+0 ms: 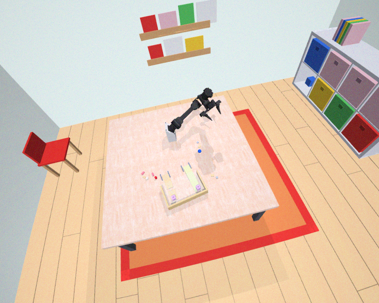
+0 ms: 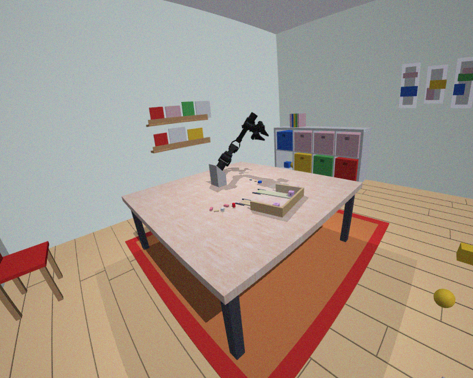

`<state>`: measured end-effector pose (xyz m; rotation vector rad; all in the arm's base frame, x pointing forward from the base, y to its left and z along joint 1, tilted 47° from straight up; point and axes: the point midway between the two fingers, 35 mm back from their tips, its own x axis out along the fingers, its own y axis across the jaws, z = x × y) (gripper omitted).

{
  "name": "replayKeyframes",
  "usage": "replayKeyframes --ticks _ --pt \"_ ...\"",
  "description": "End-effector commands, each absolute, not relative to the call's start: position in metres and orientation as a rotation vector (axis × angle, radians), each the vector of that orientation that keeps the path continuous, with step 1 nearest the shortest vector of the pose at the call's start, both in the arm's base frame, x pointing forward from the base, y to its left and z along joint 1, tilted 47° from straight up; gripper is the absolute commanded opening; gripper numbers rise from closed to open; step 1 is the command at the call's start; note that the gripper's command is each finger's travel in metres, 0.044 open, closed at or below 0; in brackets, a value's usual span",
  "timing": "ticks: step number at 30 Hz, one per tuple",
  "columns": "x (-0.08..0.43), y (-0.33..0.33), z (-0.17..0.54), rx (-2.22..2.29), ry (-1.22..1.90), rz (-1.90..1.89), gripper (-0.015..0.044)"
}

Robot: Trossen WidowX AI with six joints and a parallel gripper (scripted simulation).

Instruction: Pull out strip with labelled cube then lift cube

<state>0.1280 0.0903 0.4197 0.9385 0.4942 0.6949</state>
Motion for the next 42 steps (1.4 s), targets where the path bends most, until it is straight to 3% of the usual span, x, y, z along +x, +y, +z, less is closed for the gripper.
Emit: replayKeyframes --ticks 1,13,19,32,42 --pt "0.130 0.089 0.419 0.936 0.497 0.693 0.0400" --pt "0.268 -0.011 0.311 0.860 0.533 0.524 0.0400" --pt "0.307 -0.045 0.241 0.835 0.533 0.443 0.0400" --pt "0.320 -0.075 0.086 0.781 0.537 0.266 0.0400" --pt "0.318 -0.075 0.079 0.778 0.537 0.257 0.0400"
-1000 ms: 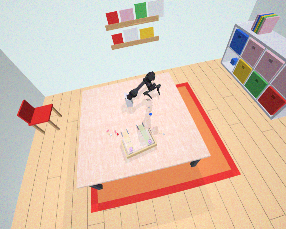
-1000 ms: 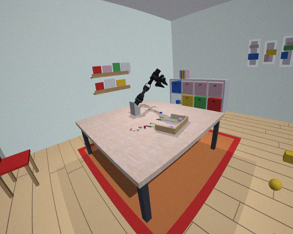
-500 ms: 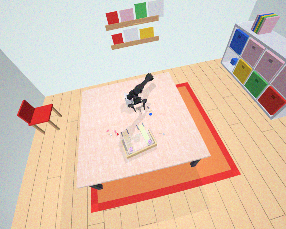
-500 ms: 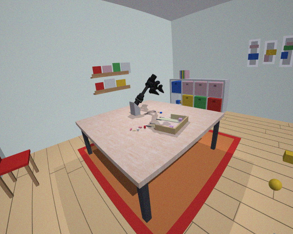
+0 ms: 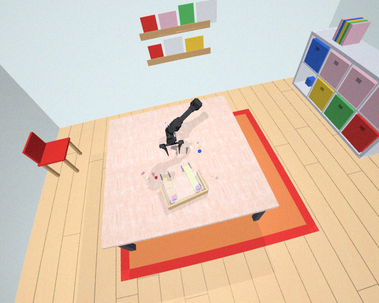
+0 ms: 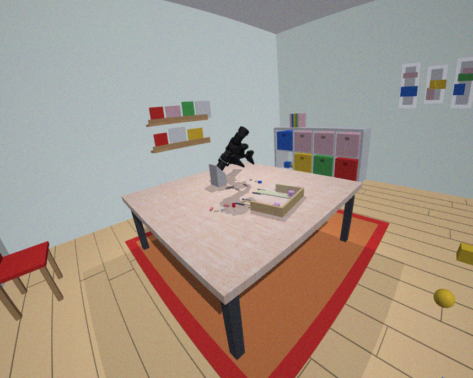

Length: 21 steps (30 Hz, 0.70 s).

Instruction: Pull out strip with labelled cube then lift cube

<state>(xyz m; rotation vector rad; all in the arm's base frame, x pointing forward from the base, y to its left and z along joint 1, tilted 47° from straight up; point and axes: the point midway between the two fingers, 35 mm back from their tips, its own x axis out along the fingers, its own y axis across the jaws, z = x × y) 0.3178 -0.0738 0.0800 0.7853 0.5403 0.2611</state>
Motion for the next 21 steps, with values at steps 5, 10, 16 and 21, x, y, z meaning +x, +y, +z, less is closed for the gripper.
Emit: replayKeyframes --ticks 5,10,16,21 --pt "0.318 -0.075 0.079 0.778 0.537 0.257 0.0400" --pt "0.335 -0.066 0.073 0.750 0.635 0.302 0.0295" --pt "0.366 -0.032 0.062 0.660 0.875 0.440 0.0137" --pt "0.382 0.005 0.059 0.568 1.063 0.572 0.0006"
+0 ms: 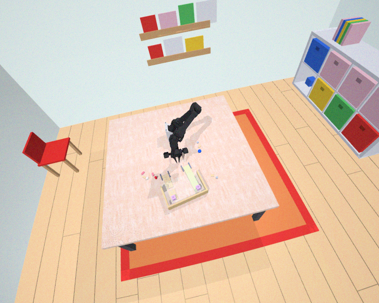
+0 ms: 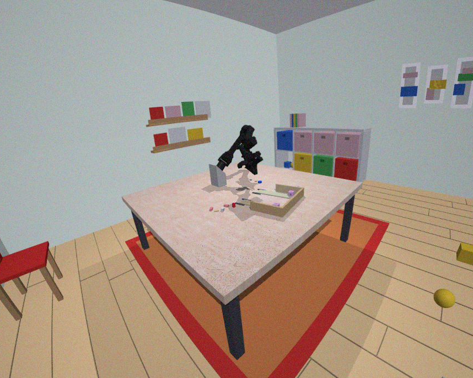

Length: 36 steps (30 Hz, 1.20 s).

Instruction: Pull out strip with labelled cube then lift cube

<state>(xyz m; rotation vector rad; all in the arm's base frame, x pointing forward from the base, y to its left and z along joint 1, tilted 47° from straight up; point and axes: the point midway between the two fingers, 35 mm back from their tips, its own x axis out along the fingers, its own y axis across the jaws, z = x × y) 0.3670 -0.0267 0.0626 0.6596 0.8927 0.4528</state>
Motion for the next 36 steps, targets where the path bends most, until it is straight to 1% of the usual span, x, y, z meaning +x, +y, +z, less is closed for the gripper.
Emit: replayKeyframes --ticks 1,8,20,36 --pt "0.383 0.013 0.059 0.549 1.099 0.601 0.0000" --pt "0.376 0.057 0.066 0.424 1.316 0.802 0.0000" --pt "0.374 0.059 0.064 0.421 1.321 0.808 0.0000" --pt "0.376 0.078 0.046 0.420 1.322 0.807 0.0000"
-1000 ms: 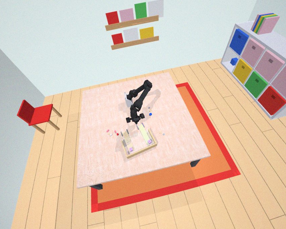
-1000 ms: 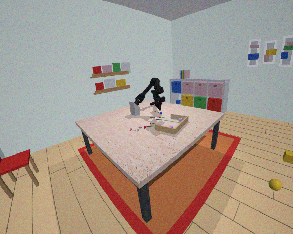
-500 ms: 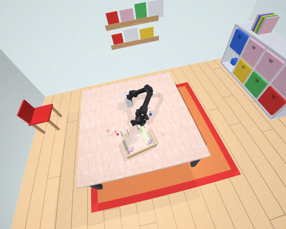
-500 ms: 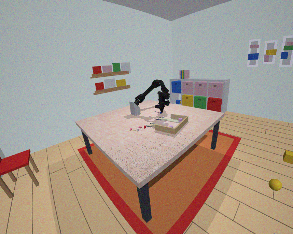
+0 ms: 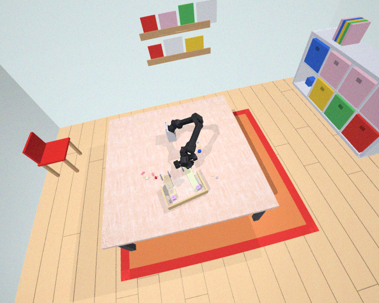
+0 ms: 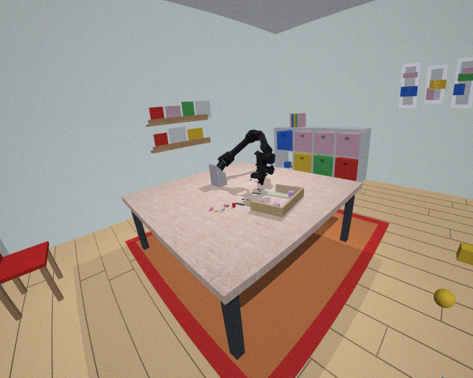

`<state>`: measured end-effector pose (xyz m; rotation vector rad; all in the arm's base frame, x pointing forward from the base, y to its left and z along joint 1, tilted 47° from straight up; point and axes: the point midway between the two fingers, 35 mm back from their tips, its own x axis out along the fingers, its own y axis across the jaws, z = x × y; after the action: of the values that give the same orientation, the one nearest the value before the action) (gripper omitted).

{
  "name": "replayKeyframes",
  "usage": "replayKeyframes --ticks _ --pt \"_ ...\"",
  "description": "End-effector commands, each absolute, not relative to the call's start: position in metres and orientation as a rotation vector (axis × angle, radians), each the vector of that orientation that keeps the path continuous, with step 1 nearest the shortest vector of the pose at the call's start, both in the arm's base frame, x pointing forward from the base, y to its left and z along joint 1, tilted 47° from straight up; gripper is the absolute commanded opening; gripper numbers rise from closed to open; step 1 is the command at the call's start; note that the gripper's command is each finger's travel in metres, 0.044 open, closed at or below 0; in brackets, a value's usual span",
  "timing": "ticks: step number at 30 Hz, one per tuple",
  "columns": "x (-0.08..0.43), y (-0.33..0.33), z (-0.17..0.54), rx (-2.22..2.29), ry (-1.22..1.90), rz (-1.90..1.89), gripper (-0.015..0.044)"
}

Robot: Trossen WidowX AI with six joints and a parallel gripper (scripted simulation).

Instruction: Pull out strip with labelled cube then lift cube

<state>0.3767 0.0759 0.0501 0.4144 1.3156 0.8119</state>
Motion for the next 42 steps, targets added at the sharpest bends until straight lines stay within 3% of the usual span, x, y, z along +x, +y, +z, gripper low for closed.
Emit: replayKeyframes --ticks 1,42 --pt "0.376 0.079 0.044 0.420 1.322 0.807 0.0000" --pt "0.373 0.108 0.016 0.423 1.320 0.810 0.0000"
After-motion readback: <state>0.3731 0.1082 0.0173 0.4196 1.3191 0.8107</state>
